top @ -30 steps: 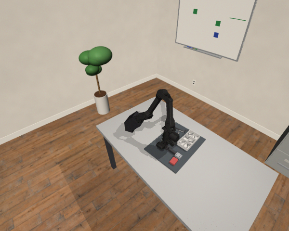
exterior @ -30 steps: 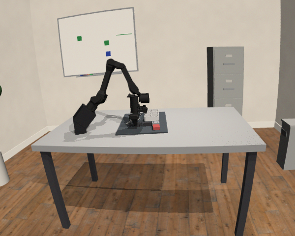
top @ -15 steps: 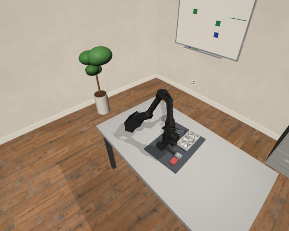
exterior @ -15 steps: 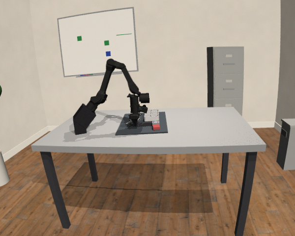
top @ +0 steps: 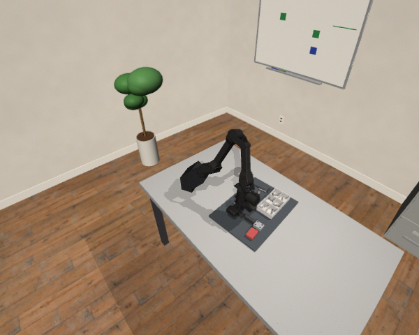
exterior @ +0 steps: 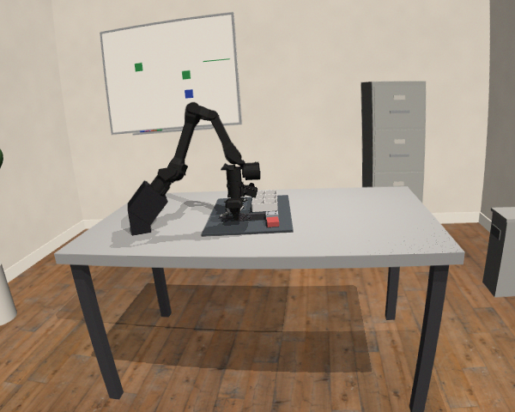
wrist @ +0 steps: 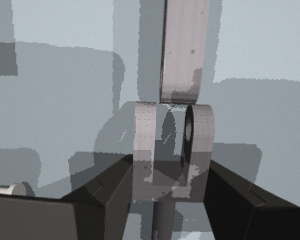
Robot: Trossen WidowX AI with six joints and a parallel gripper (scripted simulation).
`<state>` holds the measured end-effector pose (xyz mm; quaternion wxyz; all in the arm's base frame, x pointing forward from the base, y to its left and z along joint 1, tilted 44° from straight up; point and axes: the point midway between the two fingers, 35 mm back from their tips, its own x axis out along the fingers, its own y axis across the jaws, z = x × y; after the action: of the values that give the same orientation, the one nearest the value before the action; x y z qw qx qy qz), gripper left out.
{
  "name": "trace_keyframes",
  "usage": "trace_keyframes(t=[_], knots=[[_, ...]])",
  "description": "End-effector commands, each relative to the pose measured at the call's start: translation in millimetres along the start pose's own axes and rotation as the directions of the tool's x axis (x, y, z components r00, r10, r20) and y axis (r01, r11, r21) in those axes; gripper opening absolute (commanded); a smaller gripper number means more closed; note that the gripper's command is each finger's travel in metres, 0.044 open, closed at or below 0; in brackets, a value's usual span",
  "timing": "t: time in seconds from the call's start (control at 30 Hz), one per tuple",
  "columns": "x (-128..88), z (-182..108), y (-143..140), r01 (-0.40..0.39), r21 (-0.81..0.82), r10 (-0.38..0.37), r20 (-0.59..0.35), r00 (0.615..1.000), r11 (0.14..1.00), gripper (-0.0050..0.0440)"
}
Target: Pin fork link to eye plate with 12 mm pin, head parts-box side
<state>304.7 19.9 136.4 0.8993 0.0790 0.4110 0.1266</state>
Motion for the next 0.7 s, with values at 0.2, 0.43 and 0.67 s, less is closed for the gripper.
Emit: trace_keyframes(t=[0.2, 0.43, 0.67], knots=[[0.9, 0.4, 0.1, 0.000, -0.003, 0.001, 0.005, 1.000, 1.000, 0.0124], [1.3, 0.5, 0.1, 0.000, -0.003, 0.001, 0.005, 1.000, 1.000, 0.0124], [-0.9, 0.4, 0.1, 0.000, -0.003, 0.001, 0.005, 1.000, 1.000, 0.0124]])
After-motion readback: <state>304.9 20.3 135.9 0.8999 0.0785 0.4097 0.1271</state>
